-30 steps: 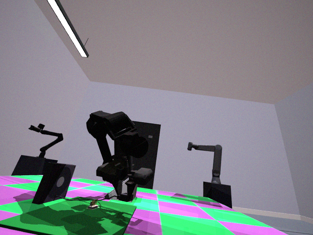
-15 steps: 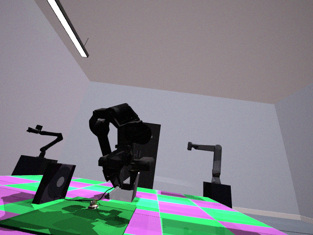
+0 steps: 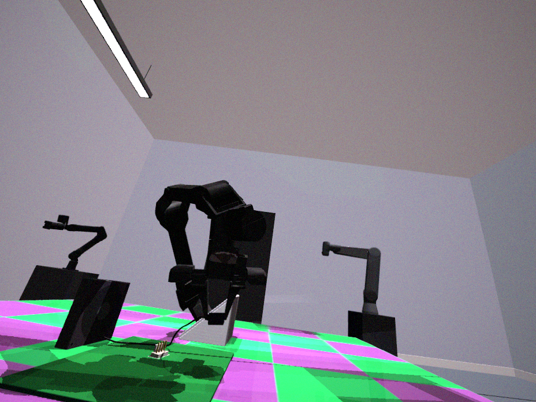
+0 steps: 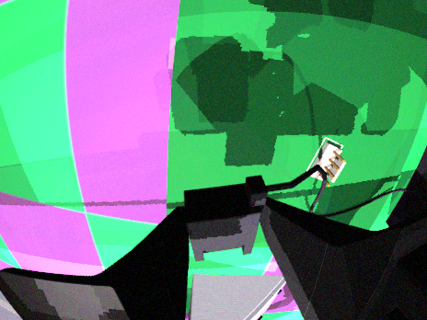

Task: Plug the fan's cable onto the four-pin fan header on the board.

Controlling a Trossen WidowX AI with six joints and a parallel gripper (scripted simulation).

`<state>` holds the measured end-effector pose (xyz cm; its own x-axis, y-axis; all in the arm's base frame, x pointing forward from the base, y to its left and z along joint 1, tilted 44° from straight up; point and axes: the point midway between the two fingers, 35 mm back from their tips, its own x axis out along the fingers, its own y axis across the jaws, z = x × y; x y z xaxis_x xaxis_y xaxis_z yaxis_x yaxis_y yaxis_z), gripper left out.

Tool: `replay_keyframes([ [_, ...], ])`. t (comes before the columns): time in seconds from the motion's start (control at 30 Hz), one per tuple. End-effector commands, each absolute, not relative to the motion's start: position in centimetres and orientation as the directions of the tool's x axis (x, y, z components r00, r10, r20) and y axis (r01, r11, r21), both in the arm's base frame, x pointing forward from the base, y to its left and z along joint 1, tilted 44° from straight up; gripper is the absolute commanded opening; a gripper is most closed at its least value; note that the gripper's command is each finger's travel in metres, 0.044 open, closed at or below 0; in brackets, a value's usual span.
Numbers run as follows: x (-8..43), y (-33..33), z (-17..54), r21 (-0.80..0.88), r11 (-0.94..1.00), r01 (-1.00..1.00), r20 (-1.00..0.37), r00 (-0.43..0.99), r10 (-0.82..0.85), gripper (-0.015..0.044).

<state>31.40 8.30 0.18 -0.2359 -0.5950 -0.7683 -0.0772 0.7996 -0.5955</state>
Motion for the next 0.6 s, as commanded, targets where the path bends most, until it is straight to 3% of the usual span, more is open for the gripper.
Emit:
replay_keyframes([
  [0.0,30.9,8.2,0.2,-0.584,0.782,-0.216,-0.758,-0.199,-0.621,0.0],
  [0.57,29.8,8.2,0.5,-0.497,0.565,-0.658,-0.725,-0.041,-0.687,0.0],
])
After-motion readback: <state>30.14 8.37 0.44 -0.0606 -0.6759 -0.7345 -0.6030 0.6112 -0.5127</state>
